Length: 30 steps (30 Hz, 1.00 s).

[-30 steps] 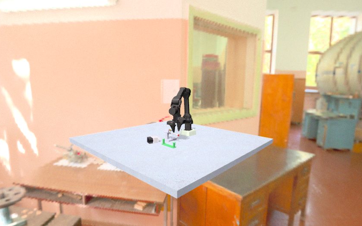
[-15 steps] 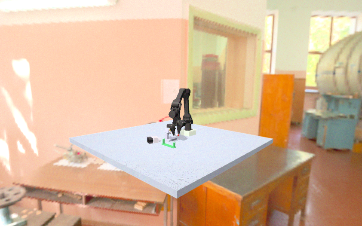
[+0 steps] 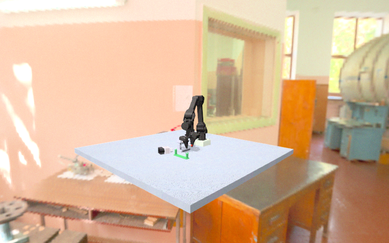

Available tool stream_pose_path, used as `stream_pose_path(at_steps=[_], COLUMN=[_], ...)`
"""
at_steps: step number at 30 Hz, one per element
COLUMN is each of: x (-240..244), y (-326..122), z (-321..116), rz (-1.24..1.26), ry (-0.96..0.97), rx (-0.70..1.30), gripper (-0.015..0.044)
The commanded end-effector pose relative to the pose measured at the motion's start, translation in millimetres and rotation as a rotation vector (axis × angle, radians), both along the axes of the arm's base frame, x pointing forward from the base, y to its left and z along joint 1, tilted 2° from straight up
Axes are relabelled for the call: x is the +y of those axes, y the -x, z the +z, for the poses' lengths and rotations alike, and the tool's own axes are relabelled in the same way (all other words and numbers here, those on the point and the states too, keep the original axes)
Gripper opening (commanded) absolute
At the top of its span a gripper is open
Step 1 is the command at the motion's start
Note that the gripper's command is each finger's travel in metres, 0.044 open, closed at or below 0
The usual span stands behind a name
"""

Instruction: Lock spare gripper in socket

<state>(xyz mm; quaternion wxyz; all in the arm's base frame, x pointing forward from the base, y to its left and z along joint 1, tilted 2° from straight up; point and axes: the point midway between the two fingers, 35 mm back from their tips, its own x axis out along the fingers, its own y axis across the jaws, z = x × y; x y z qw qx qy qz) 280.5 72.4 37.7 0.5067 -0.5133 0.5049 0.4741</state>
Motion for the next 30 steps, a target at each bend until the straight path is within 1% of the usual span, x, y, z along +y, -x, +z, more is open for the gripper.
stream_pose_path(at_steps=[1,2,13,14,24,30], x=[0.5,0.5,0.5,0.5,0.6,3.3], y=[0.3,0.3,0.3,0.3,0.2,-0.9], z=[-2.6,-2.6,-2.6,-2.6,-2.5,2.6], rz=[0.003,0.003,0.003,0.003,0.003,-0.011], ry=[-0.005,-0.005,-0.005,-0.005,-0.007,-0.08], rx=[0.001,0.001,0.001,0.001,0.001,-0.001], gripper=[0.03,0.03,0.0011,0.0,0.0,0.0])
